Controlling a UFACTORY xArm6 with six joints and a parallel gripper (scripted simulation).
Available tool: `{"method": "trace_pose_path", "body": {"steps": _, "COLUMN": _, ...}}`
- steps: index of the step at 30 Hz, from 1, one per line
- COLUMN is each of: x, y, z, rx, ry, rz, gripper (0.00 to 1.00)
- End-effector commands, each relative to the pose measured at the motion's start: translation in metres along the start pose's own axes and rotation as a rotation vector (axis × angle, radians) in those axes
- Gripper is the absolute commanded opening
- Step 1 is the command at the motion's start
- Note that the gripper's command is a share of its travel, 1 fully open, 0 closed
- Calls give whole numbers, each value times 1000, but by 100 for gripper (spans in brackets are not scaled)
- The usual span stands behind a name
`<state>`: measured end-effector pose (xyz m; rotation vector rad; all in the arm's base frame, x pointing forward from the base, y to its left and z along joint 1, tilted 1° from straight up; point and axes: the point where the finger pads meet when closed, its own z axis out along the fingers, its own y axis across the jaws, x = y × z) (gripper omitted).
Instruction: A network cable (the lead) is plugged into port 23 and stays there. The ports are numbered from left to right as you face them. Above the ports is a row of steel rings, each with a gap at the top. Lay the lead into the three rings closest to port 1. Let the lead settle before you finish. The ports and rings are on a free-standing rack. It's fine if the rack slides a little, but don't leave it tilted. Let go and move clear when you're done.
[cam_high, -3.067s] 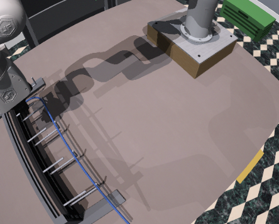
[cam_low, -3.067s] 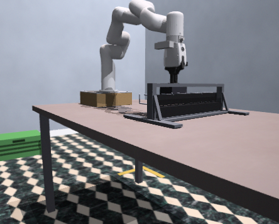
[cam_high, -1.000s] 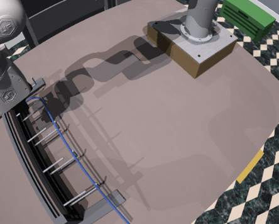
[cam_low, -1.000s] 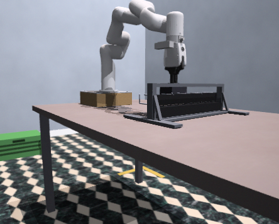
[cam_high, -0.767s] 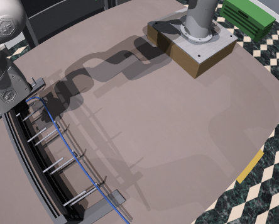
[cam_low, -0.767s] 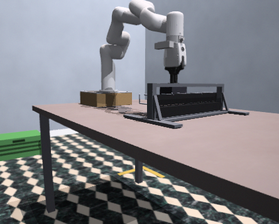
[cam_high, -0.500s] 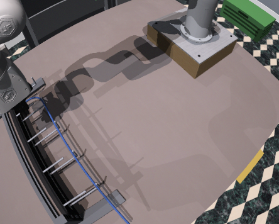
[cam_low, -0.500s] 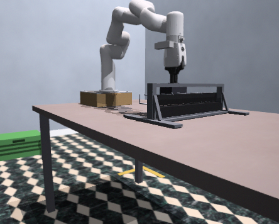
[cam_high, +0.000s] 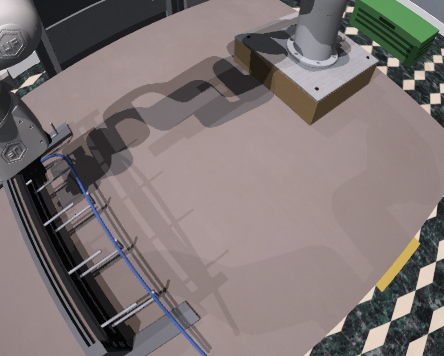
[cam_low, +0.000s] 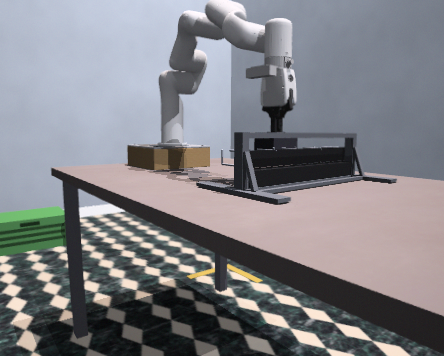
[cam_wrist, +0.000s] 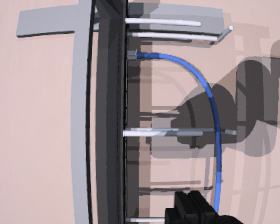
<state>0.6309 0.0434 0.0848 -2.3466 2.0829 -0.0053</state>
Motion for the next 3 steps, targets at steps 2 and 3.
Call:
{"method": "trace_pose_path", "body": {"steps": 2, "x": 0, "y": -2, "z": -3, "rx": 6, "ry": 0, "rz": 0, "gripper": 0}}
{"method": "trace_pose_path", "body": {"steps": 3, "x": 0, "y": -2, "z": -3, "rx": 6, "ry": 0, "rz": 0, "gripper": 0}}
